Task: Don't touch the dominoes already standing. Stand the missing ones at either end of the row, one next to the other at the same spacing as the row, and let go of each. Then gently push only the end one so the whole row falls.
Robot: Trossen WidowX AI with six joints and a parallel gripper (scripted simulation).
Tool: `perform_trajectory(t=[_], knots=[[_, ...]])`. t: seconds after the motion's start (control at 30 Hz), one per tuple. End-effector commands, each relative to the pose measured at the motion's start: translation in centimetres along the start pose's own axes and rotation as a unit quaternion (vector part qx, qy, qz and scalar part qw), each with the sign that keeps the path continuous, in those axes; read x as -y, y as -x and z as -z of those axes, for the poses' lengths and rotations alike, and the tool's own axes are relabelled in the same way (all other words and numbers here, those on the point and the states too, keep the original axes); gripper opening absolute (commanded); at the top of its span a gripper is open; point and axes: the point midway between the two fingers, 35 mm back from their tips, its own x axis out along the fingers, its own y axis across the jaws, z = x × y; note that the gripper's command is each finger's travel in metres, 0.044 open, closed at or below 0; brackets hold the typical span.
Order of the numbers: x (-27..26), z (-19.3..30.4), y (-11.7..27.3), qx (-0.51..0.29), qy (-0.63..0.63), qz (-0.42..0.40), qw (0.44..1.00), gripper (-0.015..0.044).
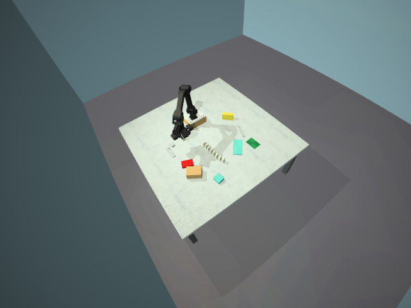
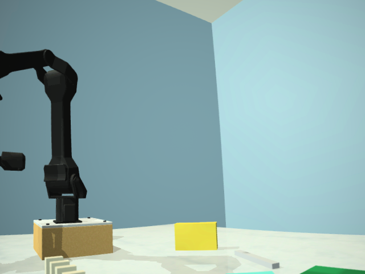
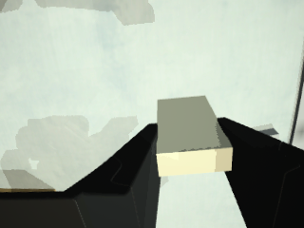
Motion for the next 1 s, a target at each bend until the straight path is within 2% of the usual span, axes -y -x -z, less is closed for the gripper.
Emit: perform_trajectory(t=[0.0, 0.3, 0.7, 0.83, 0.97], knots=[[-0.6, 0.5, 4.4, 0.001, 0.0, 0.002, 1.0, 0.0107], [-1.3, -0.2, 4.4, 0.003, 0.001, 0.001, 1.0, 0.0107], [-12.8, -6.6, 4.6, 0.007, 0.012, -0.006, 1.0, 0.0107], [-12.9, -6.7, 4.5, 0.007, 0.012, -0.006, 1.0, 0.0107], [-12.8, -7.1, 2.5, 0.007, 0.012, -0.006, 1.0, 0.0107]])
